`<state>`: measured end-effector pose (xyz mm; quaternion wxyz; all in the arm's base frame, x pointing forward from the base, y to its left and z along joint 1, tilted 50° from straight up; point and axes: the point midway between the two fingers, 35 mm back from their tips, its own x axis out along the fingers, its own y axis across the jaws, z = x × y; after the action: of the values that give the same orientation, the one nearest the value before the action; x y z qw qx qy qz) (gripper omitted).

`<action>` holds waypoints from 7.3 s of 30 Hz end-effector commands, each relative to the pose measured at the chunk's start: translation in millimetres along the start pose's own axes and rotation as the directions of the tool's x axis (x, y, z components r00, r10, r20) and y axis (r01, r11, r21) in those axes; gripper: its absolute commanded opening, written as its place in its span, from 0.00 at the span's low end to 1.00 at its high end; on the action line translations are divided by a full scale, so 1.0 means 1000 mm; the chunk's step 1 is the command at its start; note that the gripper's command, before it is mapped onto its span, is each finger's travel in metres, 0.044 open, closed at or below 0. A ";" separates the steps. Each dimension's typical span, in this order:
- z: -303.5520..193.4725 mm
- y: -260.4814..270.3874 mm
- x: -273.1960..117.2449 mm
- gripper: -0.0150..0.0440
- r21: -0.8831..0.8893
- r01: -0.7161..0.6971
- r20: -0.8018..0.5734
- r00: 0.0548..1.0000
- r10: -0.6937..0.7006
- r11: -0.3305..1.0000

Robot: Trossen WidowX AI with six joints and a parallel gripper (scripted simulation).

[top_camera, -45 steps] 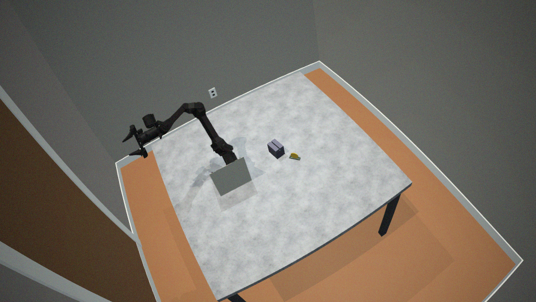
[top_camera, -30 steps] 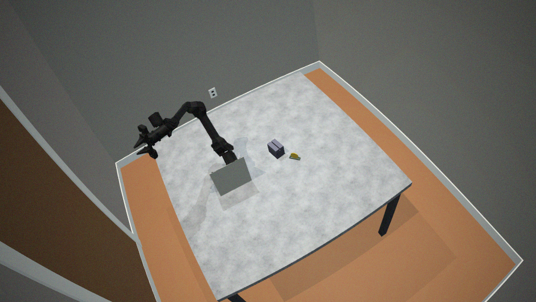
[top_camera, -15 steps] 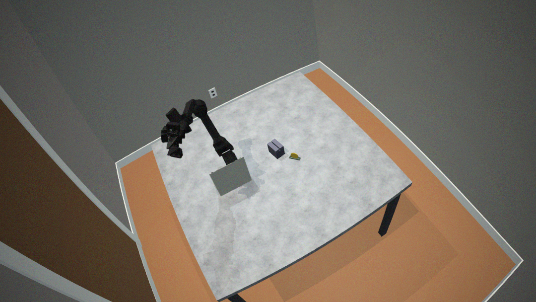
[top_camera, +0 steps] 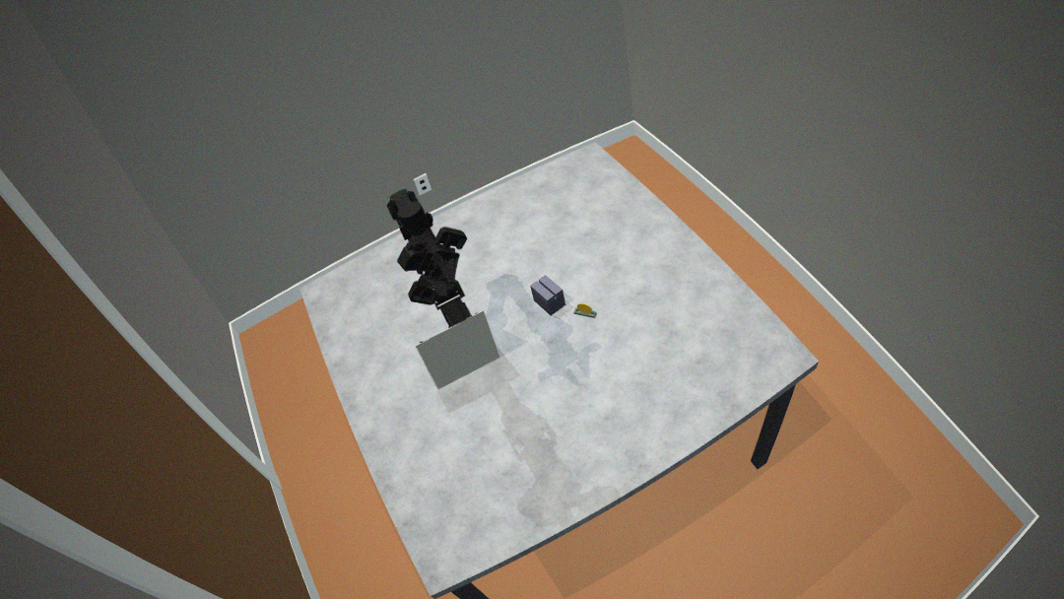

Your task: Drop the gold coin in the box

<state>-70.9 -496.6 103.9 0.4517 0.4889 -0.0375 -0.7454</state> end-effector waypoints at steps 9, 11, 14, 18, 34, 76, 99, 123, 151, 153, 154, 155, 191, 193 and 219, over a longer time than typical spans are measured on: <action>-0.186 0.063 -0.002 0.53 -0.313 -0.165 -0.462 0.887 0.002 0.935; -0.220 0.068 -0.008 0.53 -0.353 -0.203 -0.537 0.843 -0.020 0.913; -0.270 0.072 -0.022 0.53 -0.406 -0.262 -0.638 0.767 -0.066 0.876; -0.336 0.067 -0.047 0.53 -0.464 -0.349 -0.751 0.643 -0.152 0.815; -0.533 -0.025 -0.199 0.53 -0.493 -0.651 -0.788 0.054 -0.613 0.577; -0.624 -0.109 -0.255 0.53 -0.475 -0.696 -0.686 -0.091 -0.722 0.538; -0.643 -0.131 -0.258 0.44 -0.471 -0.697 -0.686 -0.095 -0.721 0.541; -0.639 -0.111 -0.252 0.25 -0.451 -0.695 -0.722 -0.084 -0.687 0.559; -0.589 -0.069 -0.248 0.25 -0.472 -0.697 -0.693 -0.086 -0.715 0.540; -0.585 -0.066 -0.248 0.25 -0.472 -0.697 -0.691 -0.087 -0.717 0.540; -0.583 -0.065 -0.248 0.25 -0.473 -0.697 -0.690 -0.088 -0.719 0.539; -0.581 -0.063 -0.248 0.25 -0.473 -0.697 -0.689 -0.089 -0.720 0.539; -0.571 -0.064 -0.258 0.25 -0.686 -0.247 -0.687 -0.089 -0.721 0.684; -0.568 -0.065 -0.263 0.25 -0.686 -0.247 -0.687 -0.089 -0.721 0.684; -0.536 -0.089 -0.318 0.25 -0.688 -0.245 -0.685 -0.091 -0.722 0.683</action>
<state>322.3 -17.8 -3.4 0.3046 0.6651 0.6540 -0.1930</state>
